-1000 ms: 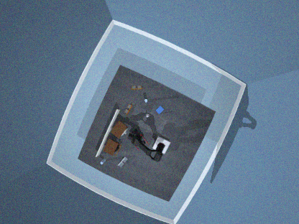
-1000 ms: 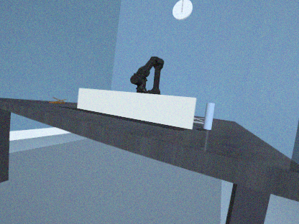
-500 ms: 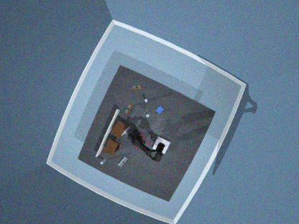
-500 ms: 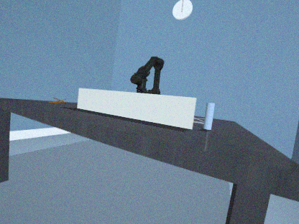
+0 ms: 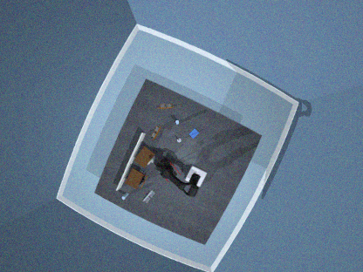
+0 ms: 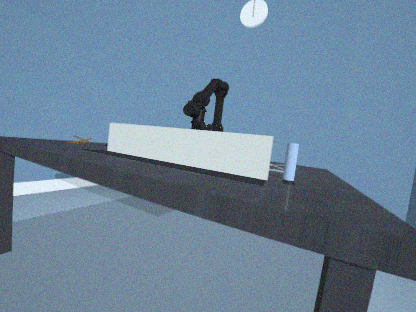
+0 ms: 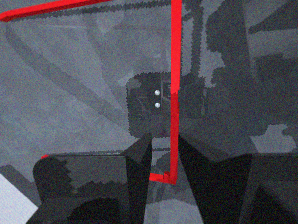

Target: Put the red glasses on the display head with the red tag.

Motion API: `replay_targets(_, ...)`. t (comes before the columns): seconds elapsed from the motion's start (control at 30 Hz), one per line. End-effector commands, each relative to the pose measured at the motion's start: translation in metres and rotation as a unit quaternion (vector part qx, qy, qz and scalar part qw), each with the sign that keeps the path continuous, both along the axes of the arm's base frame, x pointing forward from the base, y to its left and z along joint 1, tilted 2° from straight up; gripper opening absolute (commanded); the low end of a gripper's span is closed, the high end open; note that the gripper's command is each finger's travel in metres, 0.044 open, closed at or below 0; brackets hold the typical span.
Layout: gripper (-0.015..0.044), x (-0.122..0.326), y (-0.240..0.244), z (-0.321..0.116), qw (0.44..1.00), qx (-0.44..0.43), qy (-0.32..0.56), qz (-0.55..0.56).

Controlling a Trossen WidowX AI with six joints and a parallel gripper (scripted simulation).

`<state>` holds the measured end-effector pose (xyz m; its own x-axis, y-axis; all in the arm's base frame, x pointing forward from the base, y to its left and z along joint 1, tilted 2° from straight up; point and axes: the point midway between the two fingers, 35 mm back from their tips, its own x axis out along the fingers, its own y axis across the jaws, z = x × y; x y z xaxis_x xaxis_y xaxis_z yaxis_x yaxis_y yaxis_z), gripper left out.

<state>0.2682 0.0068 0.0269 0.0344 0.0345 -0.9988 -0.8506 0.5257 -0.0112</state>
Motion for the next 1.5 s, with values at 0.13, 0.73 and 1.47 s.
replay_targets(0.13, 0.0107, -0.004, 0.002, 0.004, 1.0, 0.003, 0.002, -0.002)
replay_targets(0.73, 0.02, 0.005, -0.005, 0.044, 1.0, 0.0, -0.003, -0.004)
replay_targets(1.47, 0.014, -0.002, -0.004, 0.042, 1.0, 0.002, 0.002, -0.002)
